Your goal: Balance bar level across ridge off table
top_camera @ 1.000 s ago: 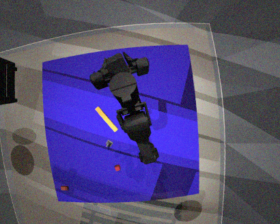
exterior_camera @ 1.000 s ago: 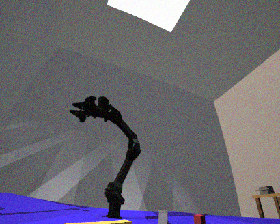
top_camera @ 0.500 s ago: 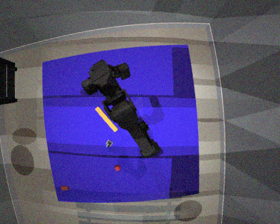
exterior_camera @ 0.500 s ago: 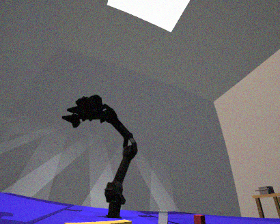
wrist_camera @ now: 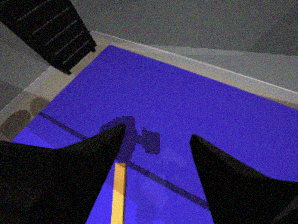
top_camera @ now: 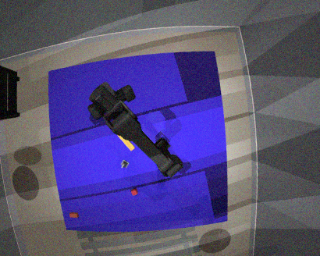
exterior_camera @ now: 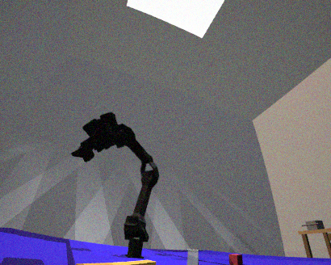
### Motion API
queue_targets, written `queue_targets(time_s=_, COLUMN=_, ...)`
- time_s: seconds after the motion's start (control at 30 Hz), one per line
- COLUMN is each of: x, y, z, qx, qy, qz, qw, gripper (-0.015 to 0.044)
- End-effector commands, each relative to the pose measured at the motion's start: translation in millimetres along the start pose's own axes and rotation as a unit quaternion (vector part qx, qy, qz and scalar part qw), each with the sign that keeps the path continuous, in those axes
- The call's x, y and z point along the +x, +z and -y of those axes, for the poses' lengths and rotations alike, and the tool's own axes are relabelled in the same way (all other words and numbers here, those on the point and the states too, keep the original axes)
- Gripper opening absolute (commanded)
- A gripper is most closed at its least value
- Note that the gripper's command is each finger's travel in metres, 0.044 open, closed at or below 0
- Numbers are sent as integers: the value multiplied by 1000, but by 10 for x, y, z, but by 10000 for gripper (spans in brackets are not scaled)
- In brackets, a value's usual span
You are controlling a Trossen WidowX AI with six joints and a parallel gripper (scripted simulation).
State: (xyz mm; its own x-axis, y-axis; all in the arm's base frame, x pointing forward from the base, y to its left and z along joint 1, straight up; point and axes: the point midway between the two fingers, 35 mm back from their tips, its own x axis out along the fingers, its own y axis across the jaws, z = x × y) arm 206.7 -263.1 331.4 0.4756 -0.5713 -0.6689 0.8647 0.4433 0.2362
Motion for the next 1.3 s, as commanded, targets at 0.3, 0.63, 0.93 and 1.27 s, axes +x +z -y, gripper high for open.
queue_targets(time_s=0.3, x=439, y=-794, z=-390, qx=-12, qy=10, qz=-138, qw=990, gripper=315)
queue_targets(time_s=0.63, x=580, y=-1420, z=-630, qx=-35, qy=3, qz=-229, qw=973, gripper=315)
queue_targets(time_s=0.93, x=610, y=-1993, z=-764, qx=-63, qy=-17, qz=-302, qw=951, gripper=315)
queue_targets(time_s=1.27, x=551, y=-2610, z=-806, qx=-103, qy=-53, qz=-371, qw=922, gripper=315)
